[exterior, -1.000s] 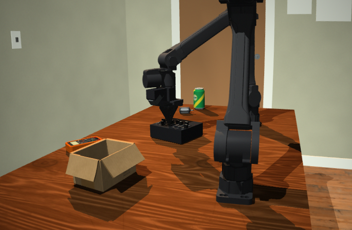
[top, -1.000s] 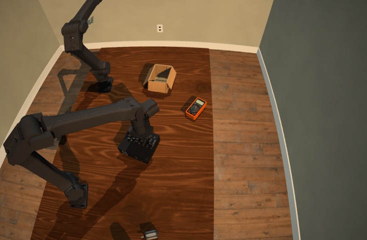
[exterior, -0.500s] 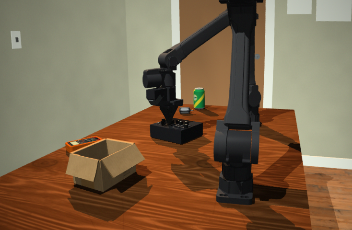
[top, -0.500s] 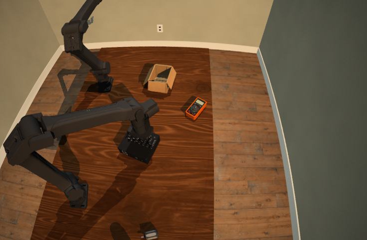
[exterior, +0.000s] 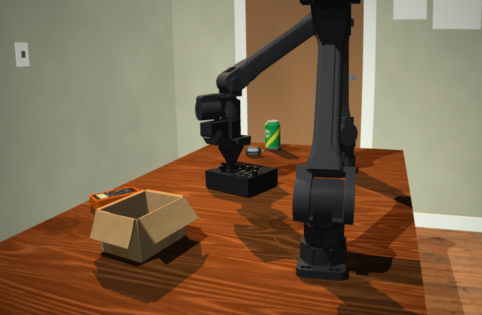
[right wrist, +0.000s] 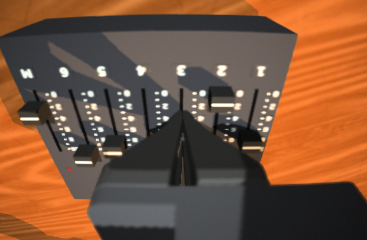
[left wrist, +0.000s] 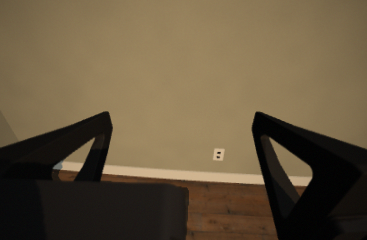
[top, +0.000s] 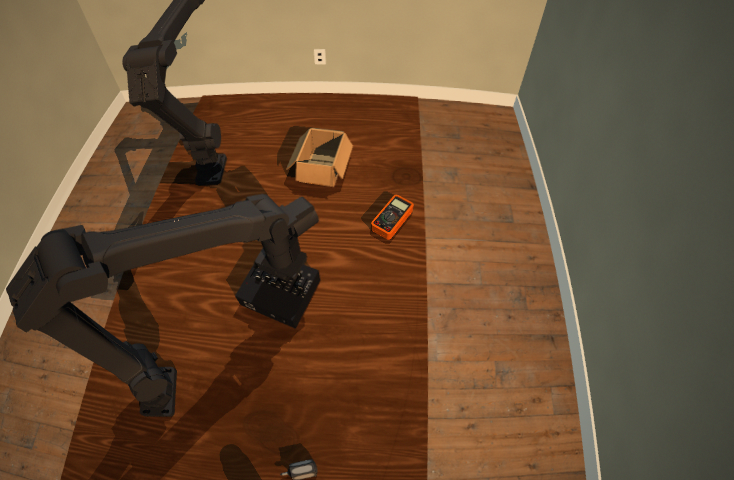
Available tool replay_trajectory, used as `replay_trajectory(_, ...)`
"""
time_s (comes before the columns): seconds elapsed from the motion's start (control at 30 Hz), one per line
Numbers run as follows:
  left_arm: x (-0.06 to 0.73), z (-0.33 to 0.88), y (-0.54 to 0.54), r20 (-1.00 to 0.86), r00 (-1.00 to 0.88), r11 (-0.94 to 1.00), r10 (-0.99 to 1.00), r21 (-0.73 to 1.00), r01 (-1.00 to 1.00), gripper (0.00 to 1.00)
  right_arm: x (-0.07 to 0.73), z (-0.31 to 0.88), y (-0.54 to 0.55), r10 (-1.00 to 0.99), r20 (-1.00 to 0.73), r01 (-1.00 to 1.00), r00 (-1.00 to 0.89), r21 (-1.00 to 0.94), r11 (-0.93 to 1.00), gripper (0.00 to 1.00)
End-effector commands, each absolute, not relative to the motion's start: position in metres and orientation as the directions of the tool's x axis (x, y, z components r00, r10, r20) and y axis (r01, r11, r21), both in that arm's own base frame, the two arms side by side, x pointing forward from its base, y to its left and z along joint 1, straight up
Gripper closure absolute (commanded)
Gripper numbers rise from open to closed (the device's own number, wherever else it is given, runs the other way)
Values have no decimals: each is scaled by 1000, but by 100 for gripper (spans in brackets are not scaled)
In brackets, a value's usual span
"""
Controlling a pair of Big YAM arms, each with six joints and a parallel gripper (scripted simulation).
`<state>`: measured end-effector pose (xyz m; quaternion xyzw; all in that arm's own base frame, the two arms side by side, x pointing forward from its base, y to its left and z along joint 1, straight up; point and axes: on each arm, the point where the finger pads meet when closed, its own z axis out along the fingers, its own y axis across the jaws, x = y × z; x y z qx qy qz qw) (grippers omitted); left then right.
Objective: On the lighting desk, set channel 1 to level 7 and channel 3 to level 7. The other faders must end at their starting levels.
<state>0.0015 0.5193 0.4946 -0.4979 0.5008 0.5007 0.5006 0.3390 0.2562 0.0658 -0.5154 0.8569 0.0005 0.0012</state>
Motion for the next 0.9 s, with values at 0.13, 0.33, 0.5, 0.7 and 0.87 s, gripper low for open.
replay_trajectory(0.13, -3, 499, 518, -1000, 11, -7, 19, -11, -1000, 0, 342, 75, 250, -878, -21, -878, -478, -10, 478, 100)
replay_trajectory(0.33, -3, 499, 518, -1000, 11, -7, 19, -11, -1000, 0, 351, 75, 263, -878, -24, -878, -478, -11, 479, 100)
replay_trajectory(0.5, -3, 499, 518, -1000, 11, -7, 19, -11, -1000, 0, 355, 78, 271, -880, -29, -880, -473, -14, 474, 100)
replay_trajectory(0.7, -3, 499, 518, -1000, 11, -7, 19, -11, -1000, 0, 355, 83, 272, -881, -37, -881, -472, -17, 472, 100)
replay_trajectory(0.87, -3, 499, 518, -1000, 11, -7, 19, -11, -1000, 0, 356, 98, 273, -880, -61, -881, -471, -28, 473, 100)
